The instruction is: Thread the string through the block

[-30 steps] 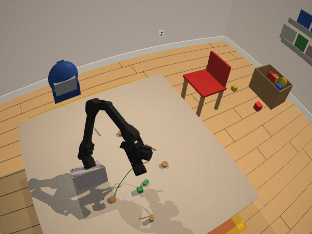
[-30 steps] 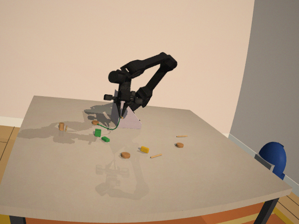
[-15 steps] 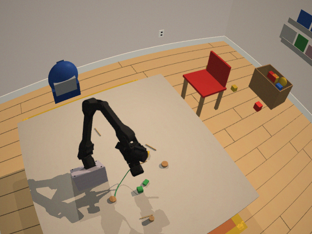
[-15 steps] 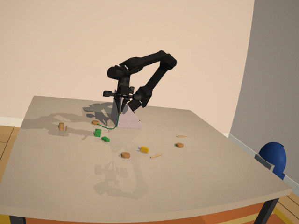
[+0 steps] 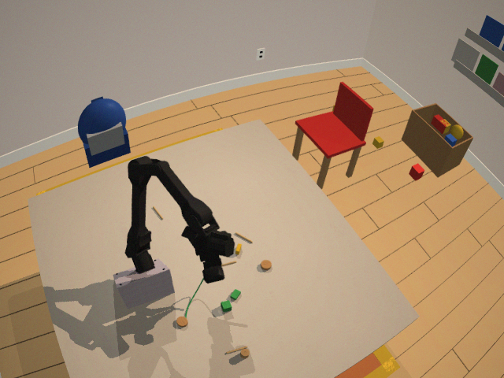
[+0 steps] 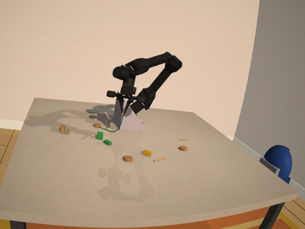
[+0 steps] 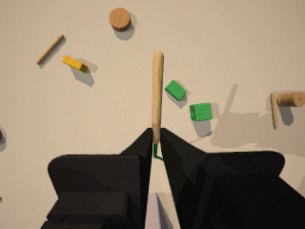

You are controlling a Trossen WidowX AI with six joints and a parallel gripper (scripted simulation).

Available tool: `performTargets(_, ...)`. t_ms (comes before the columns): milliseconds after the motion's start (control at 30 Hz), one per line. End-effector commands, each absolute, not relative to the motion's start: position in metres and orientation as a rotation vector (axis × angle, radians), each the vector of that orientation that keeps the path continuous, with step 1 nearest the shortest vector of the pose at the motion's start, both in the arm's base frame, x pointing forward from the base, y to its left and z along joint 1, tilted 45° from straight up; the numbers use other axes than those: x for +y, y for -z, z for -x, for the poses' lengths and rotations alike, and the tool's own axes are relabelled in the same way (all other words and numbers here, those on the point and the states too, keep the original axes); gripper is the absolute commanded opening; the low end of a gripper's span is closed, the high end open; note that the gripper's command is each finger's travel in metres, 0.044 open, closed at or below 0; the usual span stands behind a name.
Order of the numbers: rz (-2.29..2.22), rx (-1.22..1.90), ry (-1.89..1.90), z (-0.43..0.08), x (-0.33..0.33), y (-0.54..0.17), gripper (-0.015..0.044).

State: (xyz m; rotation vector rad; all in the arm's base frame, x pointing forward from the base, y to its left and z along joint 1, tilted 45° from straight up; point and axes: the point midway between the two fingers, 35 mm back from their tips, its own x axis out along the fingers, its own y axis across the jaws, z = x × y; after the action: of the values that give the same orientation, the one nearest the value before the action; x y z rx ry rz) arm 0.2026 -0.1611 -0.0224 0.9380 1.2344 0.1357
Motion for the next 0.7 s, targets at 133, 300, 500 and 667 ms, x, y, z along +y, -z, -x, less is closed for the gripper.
performTargets(133,-1.057,1.283,0.033,-0.1995,-0.1556,0.0173,0.0)
performTargets(300,-1.07,1.288,0.052,-0.1993,-0.1551,0.0169,0.0)
performTargets(500,-1.167,1.332,0.18,-0.198,-0.1516,0.014,0.0)
performTargets(667,-1.254,1.362,0.31,-0.1965,-0.1485,0.0111,0.0)
